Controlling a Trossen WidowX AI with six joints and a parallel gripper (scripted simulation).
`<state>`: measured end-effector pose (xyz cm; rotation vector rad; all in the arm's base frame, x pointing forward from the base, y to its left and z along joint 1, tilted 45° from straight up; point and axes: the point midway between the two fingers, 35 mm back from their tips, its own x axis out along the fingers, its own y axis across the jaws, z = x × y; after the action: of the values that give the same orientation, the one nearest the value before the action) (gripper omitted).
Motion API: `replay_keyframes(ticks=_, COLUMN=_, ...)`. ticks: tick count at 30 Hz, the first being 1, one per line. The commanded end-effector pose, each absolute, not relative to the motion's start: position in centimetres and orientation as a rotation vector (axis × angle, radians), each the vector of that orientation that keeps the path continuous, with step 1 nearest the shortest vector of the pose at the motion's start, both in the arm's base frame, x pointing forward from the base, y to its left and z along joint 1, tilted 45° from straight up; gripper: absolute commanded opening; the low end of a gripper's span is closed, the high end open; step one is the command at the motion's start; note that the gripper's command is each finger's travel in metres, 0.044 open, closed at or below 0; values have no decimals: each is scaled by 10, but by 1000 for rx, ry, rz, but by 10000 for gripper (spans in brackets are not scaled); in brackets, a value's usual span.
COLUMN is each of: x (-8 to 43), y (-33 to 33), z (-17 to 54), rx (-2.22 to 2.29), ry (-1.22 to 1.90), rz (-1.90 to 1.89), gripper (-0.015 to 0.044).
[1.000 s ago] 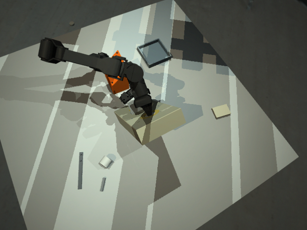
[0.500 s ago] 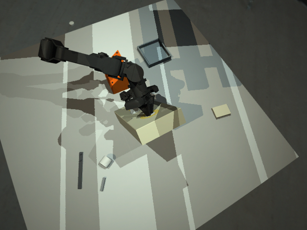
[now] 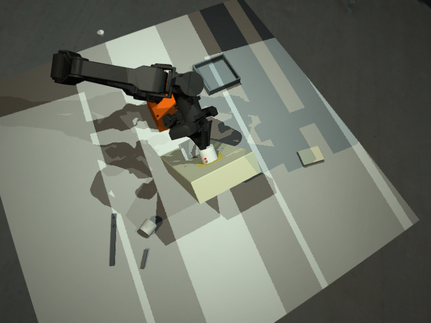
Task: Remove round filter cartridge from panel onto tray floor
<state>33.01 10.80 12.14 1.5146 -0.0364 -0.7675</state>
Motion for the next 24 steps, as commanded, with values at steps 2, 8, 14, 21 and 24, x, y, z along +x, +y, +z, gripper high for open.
replay_keyframes(ticks=2, x=309, y=122, z=133, rx=1496, ry=-11, rz=-748, gripper=0)
replay_keyframes(ticks=8, x=306, y=123, z=135, rx=1492, ry=-11, rz=-746, gripper=0)
replay_keyframes(ticks=14, x=306, y=123, z=135, rx=1492, ry=-11, rz=-746, gripper=0)
replay_keyframes(ticks=21, x=299, y=115, z=126, rx=1492, ry=-11, rz=-746, gripper=0)
replay_keyframes(ticks=24, x=294, y=109, z=119, rx=1492, ry=-11, rz=-746, gripper=0)
